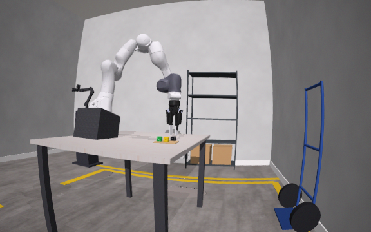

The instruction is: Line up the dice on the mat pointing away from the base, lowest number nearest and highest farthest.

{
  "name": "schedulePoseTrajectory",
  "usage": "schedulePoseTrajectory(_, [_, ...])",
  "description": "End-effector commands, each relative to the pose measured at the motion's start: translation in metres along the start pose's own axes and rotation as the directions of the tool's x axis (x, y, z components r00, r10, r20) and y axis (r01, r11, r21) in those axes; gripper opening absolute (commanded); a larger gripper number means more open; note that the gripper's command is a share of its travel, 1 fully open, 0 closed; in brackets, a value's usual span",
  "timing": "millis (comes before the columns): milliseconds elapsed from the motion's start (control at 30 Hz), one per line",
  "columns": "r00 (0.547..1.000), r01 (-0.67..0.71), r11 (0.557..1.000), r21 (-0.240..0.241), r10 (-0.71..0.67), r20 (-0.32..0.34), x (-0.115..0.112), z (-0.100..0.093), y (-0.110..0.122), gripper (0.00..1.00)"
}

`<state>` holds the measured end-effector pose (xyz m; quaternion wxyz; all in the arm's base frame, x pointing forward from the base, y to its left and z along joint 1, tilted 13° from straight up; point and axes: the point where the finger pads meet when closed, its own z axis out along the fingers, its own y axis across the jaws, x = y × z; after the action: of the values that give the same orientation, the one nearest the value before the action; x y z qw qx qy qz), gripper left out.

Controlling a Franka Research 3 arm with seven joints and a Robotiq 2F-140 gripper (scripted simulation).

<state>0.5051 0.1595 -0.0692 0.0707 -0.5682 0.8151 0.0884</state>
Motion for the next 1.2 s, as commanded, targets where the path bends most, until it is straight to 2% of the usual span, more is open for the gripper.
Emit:
schedulePoseTrajectory(0, [1.0, 0.003, 1.0, 0.0, -0.003, 0.0, 0.0006, 0.0005, 0.0004, 0.28])
schedulePoseTrajectory(933, [1.0, 0.003, 1.0, 0.0, -0.003, 0.0, 0.0006, 0.0006, 0.0004, 0.28])
schedulePoseTrajectory(1167, [1.0, 0.003, 1.0, 0.0, -0.003, 0.0, 0.0006, 0.0065, 0.0004, 0.28])
